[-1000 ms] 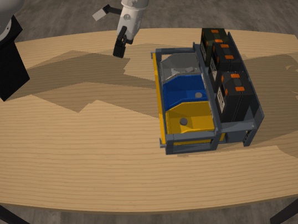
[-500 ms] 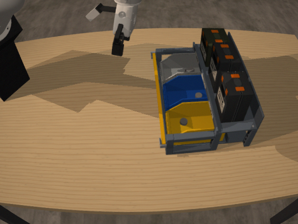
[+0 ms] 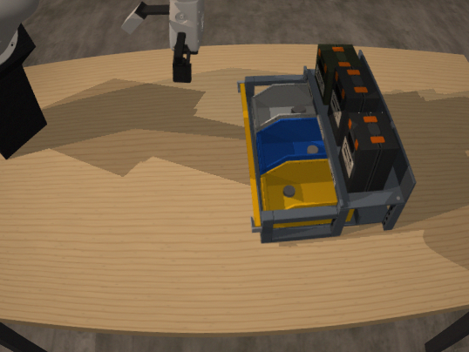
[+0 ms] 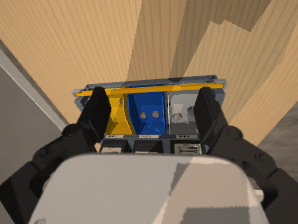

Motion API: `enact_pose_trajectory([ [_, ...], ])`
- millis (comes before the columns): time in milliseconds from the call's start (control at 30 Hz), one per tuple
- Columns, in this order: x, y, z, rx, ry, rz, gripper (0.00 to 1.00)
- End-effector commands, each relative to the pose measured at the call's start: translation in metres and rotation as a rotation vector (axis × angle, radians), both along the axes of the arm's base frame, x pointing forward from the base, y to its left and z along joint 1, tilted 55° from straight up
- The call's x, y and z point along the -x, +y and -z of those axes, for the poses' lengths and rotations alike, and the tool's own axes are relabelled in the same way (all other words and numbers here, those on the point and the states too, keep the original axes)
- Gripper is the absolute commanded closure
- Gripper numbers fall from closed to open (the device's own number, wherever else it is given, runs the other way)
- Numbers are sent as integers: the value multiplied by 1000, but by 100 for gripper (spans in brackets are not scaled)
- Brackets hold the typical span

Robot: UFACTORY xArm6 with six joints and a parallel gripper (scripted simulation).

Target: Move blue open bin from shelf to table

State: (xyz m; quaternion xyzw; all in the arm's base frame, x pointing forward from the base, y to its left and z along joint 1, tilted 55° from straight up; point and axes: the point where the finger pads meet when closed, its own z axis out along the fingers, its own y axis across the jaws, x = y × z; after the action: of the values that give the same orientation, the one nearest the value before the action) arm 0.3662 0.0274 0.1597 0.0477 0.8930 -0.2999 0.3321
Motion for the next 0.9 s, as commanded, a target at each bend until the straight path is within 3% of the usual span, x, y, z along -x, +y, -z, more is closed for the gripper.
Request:
enact_pose_trajectory([
  [0,32,1,-29,22,-12,-129,0],
  [400,32,1,-29,22,-12,-129,0],
  [567,73,1,-65,22,-12,-129,0],
  [867,73,1,-65,22,-12,-129,0],
])
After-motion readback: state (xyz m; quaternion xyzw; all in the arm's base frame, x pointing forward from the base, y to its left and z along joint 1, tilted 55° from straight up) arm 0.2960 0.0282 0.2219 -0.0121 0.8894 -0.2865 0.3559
